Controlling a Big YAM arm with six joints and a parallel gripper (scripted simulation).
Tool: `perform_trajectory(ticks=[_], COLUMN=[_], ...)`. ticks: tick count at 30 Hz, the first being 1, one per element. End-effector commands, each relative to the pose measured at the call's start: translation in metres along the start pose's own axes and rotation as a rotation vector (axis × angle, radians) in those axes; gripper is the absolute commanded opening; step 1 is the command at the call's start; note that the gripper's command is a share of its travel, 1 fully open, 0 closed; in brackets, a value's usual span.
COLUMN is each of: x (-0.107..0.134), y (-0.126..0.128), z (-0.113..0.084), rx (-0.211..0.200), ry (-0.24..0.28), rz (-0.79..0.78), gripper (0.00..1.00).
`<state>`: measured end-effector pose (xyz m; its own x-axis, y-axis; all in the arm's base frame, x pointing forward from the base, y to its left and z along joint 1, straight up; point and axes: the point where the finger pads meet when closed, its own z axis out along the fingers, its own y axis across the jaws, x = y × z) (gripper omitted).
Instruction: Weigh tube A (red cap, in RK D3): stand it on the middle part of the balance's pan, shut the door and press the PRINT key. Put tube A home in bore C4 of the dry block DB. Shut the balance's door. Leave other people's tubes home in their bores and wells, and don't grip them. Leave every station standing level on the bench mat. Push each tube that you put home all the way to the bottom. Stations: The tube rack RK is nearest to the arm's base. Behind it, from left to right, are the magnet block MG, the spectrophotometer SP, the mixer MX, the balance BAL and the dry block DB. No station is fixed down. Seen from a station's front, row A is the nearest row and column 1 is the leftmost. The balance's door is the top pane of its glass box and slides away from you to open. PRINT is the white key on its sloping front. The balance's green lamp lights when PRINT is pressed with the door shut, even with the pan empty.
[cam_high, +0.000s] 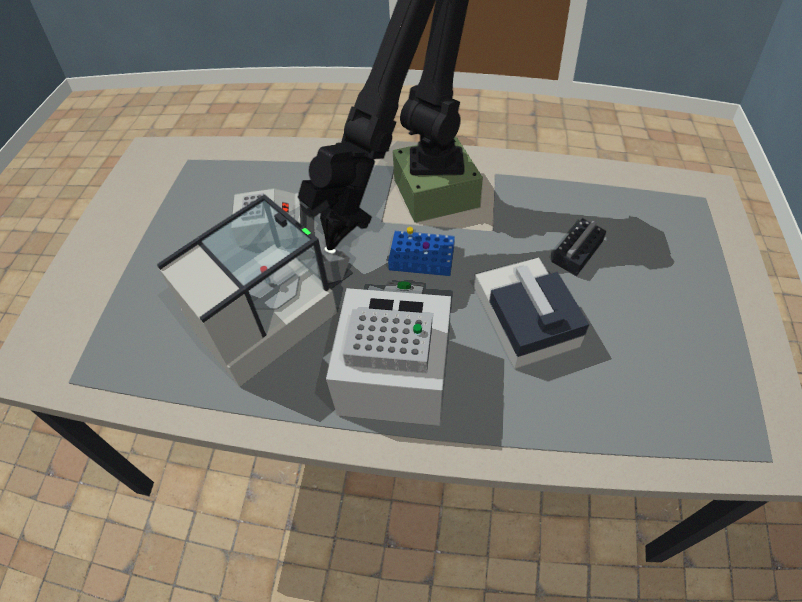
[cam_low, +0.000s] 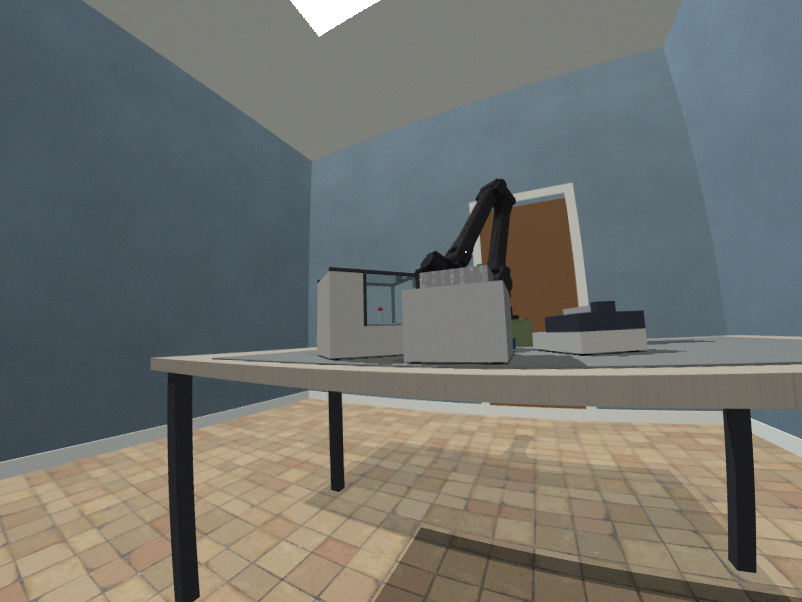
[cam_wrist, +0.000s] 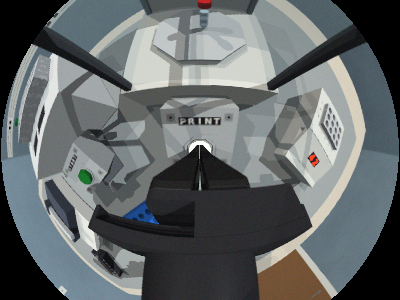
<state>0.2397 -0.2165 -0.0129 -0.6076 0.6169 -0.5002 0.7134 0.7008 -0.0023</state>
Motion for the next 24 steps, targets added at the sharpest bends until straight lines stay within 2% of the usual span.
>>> perform_trajectory(ticks=[1, 19, 24], x=[-0.03, -0.03, -0.026], y=[-0.001, -0.001, 0.0], z=[0.006, 0.006, -0.008], rx=[-0.002, -0.002, -0.004], ry=[-0.052, -0.052, -0.043], rz=[0.004, 0.004, 0.004], gripper=[0.0, 0.0, 0.0])
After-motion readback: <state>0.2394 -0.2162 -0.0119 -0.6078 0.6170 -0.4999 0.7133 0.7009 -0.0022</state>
